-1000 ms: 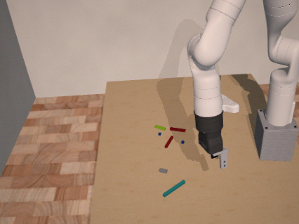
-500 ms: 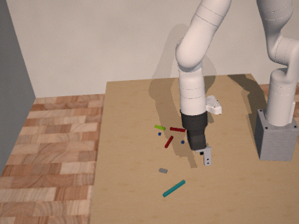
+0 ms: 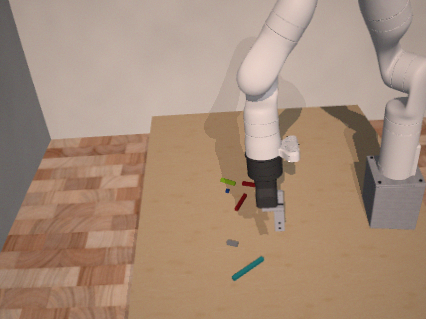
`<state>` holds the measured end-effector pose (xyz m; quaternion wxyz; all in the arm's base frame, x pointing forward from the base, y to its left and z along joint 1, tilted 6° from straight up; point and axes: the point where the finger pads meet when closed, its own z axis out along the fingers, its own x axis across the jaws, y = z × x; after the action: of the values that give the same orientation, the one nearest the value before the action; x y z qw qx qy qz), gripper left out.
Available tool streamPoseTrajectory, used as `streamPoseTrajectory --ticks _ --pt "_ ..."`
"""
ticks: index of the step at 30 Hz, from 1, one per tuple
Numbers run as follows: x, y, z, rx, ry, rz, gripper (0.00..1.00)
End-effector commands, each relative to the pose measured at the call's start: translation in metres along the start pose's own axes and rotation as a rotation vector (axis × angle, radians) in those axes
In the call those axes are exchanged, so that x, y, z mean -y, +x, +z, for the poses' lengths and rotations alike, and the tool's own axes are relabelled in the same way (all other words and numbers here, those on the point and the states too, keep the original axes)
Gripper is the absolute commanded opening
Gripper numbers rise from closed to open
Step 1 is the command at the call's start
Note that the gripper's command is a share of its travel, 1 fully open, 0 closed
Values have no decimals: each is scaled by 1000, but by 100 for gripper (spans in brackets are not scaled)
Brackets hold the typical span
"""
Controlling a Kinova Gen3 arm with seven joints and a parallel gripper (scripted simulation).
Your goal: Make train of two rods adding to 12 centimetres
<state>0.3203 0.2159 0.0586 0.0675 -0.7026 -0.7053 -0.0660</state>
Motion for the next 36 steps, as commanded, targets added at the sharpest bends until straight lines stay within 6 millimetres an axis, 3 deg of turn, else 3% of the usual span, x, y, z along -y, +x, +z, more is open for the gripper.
streamPoseTrajectory --ticks 1,3,4,12,13,22,23,31,32,36 --pt "-1 -3 1 2 2 8 100" --pt "-1 -3 1 2 2 8 100" --pt "-15 -19 5 3 -8 106 100" --pt "-15 -19 5 3 -8 106 100" --pt "-28 -37 8 5 -19 203 100" --pt "-28 -37 8 5 -19 203 100" --pt "-40 -55 12 8 -31 298 100" --pt "-40 -55 12 8 -31 298 100" --pt "-51 -75 15 10 -43 391 100" --pt "-51 -75 15 10 -43 391 100"
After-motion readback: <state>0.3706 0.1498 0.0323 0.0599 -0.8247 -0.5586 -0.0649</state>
